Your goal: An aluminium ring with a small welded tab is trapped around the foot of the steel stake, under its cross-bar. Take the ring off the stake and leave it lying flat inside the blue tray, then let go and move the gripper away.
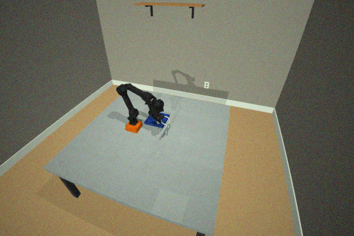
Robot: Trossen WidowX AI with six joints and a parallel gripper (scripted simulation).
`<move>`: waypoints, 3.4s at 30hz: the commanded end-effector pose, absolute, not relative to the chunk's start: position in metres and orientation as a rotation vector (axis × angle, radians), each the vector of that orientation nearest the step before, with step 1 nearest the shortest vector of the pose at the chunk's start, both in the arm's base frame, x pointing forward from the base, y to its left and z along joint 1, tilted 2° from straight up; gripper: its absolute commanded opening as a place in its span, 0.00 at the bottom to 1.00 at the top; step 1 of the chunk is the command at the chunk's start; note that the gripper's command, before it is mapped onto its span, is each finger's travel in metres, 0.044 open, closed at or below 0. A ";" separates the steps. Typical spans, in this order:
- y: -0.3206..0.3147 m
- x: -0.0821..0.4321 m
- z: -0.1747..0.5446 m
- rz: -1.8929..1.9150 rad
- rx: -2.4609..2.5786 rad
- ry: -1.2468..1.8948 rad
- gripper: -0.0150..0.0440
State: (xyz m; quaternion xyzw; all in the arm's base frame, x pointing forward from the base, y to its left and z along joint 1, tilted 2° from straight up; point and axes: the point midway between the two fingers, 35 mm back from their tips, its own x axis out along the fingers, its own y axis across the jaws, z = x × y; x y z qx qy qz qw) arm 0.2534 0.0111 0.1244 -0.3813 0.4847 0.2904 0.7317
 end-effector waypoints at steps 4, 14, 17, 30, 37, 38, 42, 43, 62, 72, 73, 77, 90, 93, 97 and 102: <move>0.014 0.248 0.118 0.571 -0.787 1.174 0.25; 0.021 0.242 0.117 0.437 -0.723 1.283 0.25; 0.022 0.240 0.117 0.392 -0.708 1.309 0.25; 0.030 0.235 0.120 0.183 -0.660 1.384 0.25; 0.034 0.232 0.124 0.065 -0.643 1.394 0.25; 0.034 0.232 0.124 0.048 -0.641 1.394 0.25; 0.037 0.231 0.127 -0.020 -0.634 1.388 0.25; 0.038 0.231 0.128 -0.037 -0.633 1.386 0.25; 0.052 0.230 0.144 -0.320 -0.603 1.263 0.25; 0.087 0.220 0.131 -0.331 -0.579 1.243 0.25; 0.100 0.215 0.124 -0.325 -0.575 1.247 0.25; 0.145 0.187 0.098 -0.316 -0.569 1.257 0.25; 0.200 0.109 0.041 -0.365 -0.588 1.229 0.25; 0.201 0.109 0.024 -0.365 -0.588 1.229 0.25; 0.201 0.109 0.020 -0.365 -0.588 1.229 0.25; 0.202 0.110 0.024 -0.359 -0.589 1.227 0.48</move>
